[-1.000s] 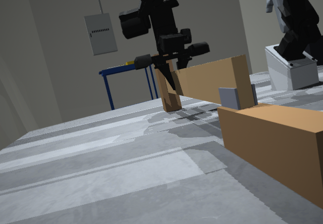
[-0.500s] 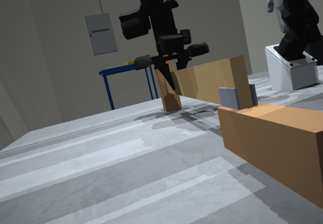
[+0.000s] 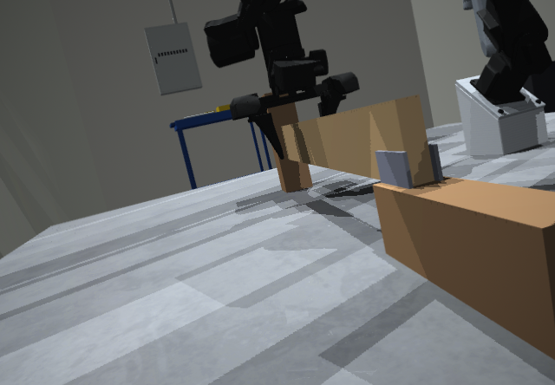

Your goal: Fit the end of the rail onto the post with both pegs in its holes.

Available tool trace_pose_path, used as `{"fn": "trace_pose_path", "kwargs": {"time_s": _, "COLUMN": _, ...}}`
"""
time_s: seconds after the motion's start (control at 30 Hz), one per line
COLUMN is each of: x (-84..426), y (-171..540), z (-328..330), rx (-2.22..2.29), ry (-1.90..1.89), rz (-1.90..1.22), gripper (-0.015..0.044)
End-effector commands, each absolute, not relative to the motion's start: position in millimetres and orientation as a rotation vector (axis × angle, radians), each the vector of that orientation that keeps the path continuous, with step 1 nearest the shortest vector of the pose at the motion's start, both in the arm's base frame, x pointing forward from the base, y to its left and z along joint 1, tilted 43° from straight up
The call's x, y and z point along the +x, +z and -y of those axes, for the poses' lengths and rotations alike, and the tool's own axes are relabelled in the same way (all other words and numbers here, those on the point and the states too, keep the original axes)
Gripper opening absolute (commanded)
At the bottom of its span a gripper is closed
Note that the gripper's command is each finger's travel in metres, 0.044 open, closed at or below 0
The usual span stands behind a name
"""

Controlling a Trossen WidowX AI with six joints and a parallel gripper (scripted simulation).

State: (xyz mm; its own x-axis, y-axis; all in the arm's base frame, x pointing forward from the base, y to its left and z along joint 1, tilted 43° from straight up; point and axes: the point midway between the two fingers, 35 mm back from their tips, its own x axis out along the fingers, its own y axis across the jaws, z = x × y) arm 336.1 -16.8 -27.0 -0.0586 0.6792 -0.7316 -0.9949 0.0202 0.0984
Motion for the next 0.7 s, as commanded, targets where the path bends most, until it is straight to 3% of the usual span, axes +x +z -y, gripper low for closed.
{"fn": "trace_pose_path", "kwargs": {"time_s": 0.0, "x": 336, "y": -27, "z": 17, "rx": -0.567, "ry": 1.492, "rz": -0.725, "gripper": 0.044}}
{"fn": "trace_pose_path", "kwargs": {"time_s": 0.67, "x": 340, "y": 15, "z": 15, "rx": -0.57, "ry": 1.482, "rz": -0.722, "gripper": 0.044}}
